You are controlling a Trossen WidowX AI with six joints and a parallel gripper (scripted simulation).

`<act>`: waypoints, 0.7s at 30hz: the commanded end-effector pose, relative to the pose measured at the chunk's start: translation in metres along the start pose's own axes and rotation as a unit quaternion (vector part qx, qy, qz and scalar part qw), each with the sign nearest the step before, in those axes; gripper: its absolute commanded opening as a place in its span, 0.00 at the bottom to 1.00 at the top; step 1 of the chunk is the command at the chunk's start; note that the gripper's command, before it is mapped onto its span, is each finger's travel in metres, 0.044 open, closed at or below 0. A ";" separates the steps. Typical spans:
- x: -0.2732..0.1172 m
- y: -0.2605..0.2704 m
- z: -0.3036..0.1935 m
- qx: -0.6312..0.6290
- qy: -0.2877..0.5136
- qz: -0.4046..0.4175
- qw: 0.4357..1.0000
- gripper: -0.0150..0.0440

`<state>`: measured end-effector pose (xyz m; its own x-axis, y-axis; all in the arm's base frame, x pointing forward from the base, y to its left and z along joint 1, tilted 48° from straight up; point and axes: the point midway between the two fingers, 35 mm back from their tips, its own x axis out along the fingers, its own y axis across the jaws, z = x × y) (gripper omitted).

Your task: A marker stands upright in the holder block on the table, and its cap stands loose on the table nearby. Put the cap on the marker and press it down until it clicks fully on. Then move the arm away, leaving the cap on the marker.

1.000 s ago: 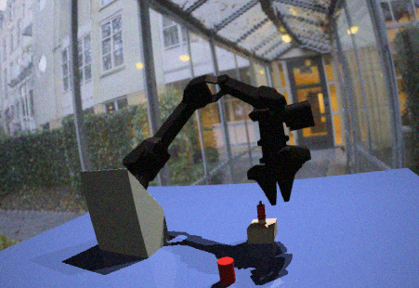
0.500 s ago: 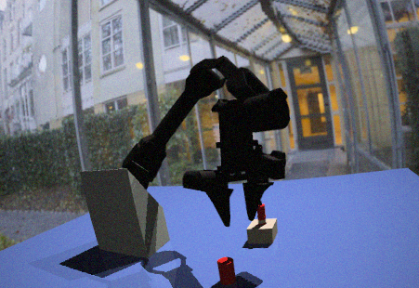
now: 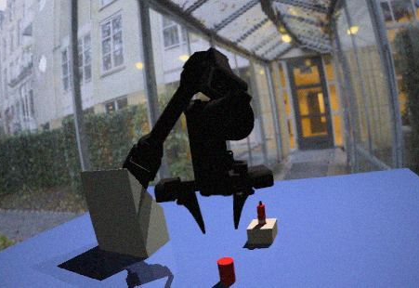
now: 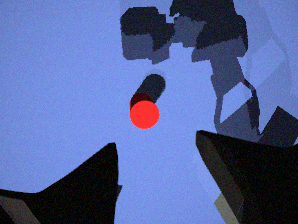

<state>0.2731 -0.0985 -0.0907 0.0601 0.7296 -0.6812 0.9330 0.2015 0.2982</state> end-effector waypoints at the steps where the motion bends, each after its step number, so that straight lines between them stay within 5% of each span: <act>1: 0.023 0.000 0.001 0.007 0.002 0.002 1.000 0.68; 21: 0.056 0.001 -0.001 0.007 0.003 0.003 1.000 0.68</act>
<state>0.2789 -0.0626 -0.1243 0.0681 0.7298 -0.6803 0.9345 0.1922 0.2997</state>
